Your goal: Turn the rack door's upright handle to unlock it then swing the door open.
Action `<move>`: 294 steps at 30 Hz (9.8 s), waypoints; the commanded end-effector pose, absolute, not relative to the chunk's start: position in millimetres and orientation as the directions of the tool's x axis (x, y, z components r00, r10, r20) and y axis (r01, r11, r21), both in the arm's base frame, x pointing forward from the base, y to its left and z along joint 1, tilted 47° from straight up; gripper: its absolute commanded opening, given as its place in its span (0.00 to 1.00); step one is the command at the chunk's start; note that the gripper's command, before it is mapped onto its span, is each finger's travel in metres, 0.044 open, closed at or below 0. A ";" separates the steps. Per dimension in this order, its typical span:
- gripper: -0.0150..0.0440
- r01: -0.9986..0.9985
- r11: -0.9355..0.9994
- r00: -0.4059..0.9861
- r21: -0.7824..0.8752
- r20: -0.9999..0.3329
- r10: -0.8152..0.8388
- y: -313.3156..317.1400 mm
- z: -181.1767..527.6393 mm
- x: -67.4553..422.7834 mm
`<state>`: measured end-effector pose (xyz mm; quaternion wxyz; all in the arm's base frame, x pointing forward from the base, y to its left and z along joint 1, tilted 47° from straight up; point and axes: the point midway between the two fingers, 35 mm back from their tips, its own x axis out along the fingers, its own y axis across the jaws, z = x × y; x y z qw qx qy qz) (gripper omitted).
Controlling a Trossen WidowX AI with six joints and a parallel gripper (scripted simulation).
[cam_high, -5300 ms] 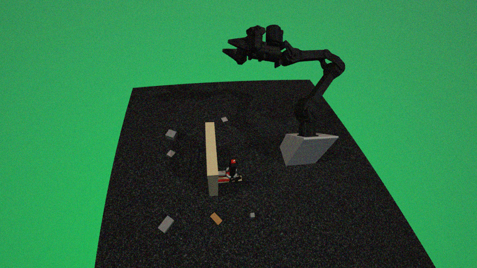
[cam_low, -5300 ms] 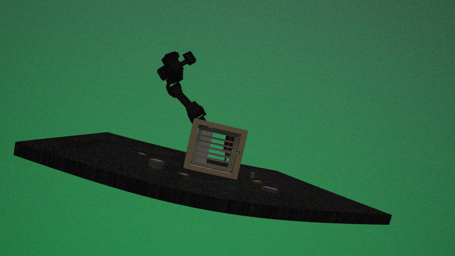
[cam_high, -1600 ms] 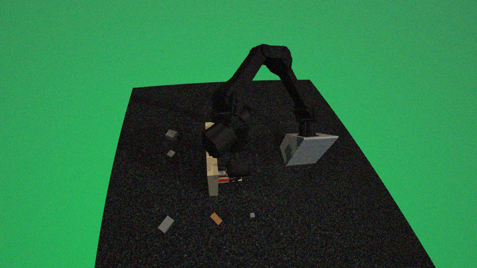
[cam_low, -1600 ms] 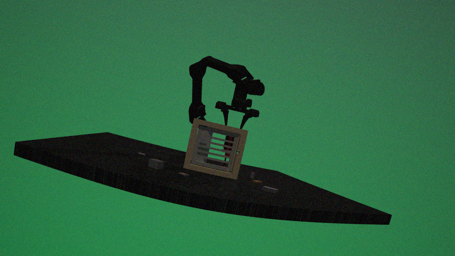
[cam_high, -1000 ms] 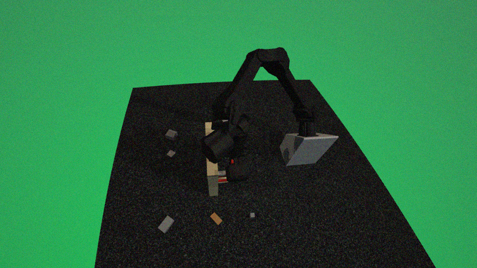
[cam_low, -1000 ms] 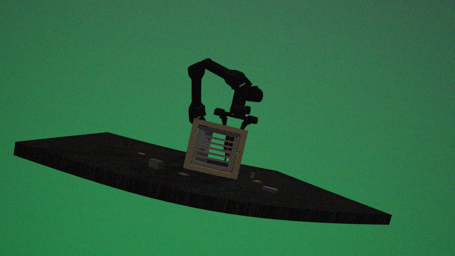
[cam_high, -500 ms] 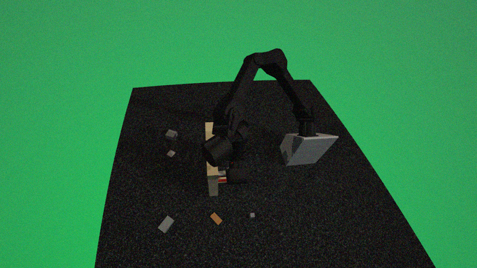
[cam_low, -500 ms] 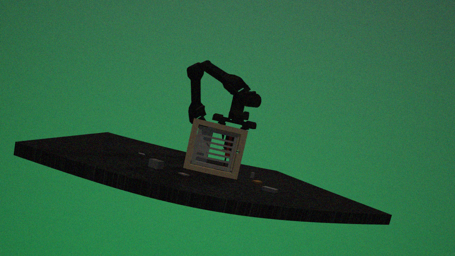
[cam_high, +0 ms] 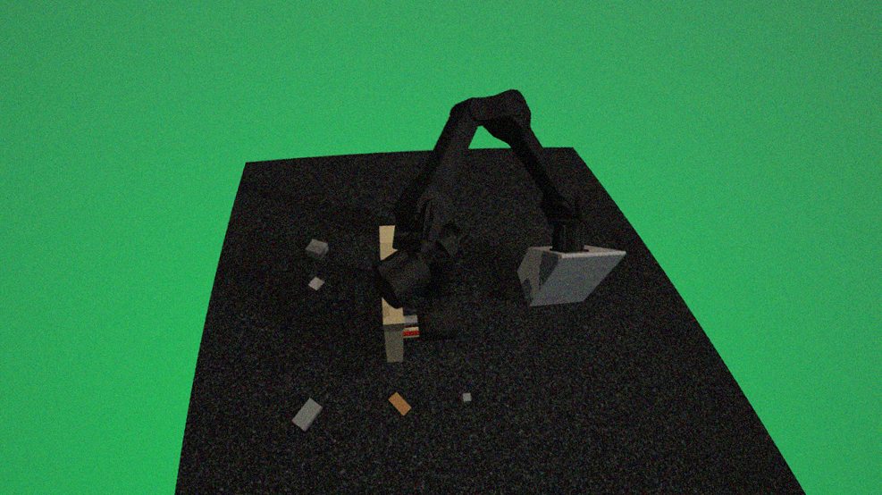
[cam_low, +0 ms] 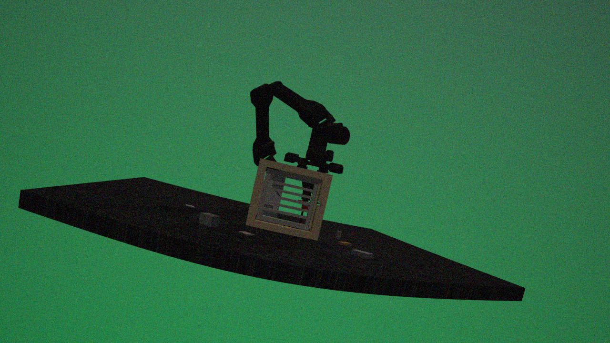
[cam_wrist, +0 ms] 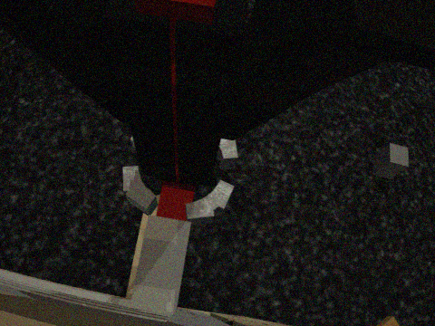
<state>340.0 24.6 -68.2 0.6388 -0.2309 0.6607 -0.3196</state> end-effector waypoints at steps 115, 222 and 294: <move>0.76 0.373 0.627 -0.083 -0.684 -0.698 -0.712 23.4 -69.6 338.0; 0.30 0.963 0.121 -0.083 -0.239 -0.695 -0.714 17.1 -59.8 308.0; 0.30 0.171 0.673 -0.087 -0.720 -0.691 -0.718 -72.1 41.2 222.8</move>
